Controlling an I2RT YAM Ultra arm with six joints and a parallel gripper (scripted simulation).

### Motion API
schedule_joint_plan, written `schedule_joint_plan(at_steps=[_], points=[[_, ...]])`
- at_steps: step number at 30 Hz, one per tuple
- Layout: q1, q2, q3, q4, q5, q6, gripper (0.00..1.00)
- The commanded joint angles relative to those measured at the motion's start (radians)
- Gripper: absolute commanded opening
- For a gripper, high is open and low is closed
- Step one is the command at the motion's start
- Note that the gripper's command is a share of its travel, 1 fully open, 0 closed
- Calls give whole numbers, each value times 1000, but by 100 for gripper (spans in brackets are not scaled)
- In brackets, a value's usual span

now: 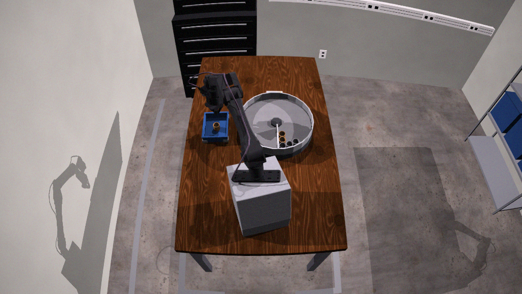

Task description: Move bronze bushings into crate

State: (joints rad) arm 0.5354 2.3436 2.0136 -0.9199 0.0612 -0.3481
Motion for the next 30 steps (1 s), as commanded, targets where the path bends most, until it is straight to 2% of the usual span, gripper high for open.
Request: schedule_joint_plan(at_steps=[1, 23, 30], points=[[8, -28, 5, -6, 6, 11, 16], [8, -29, 4, -6, 6, 11, 15], [-35, -69, -92, 46, -15, -29, 15]])
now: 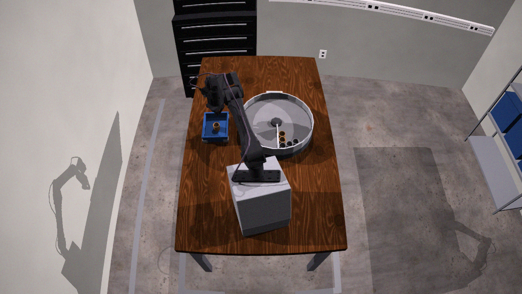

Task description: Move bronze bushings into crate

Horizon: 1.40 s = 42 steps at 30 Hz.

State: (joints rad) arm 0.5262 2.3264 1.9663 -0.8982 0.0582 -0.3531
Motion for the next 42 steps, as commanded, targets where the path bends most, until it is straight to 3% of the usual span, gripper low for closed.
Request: schedule_joint_plan(at_steps=[1, 6, 8, 13, 21, 23, 25, 28, 32, 36, 42], points=[[-36, -66, -72, 36, -14, -33, 15], [-118, -165, -270, 121, -34, -109, 15], [-118, -165, -270, 121, -34, -109, 15], [-265, -285, -510, 237, -74, -245, 15], [-540, -376, -725, 355, -150, -503, 15], [-617, -381, -753, 373, -172, -575, 15], [-617, -381, -753, 373, -172, -575, 15], [-749, -336, -774, 396, -221, -701, 15], [-854, -311, -726, 393, -252, -806, 15], [-888, -295, -712, 370, -270, -844, 15], [-870, -328, -709, 364, -272, -850, 15]])
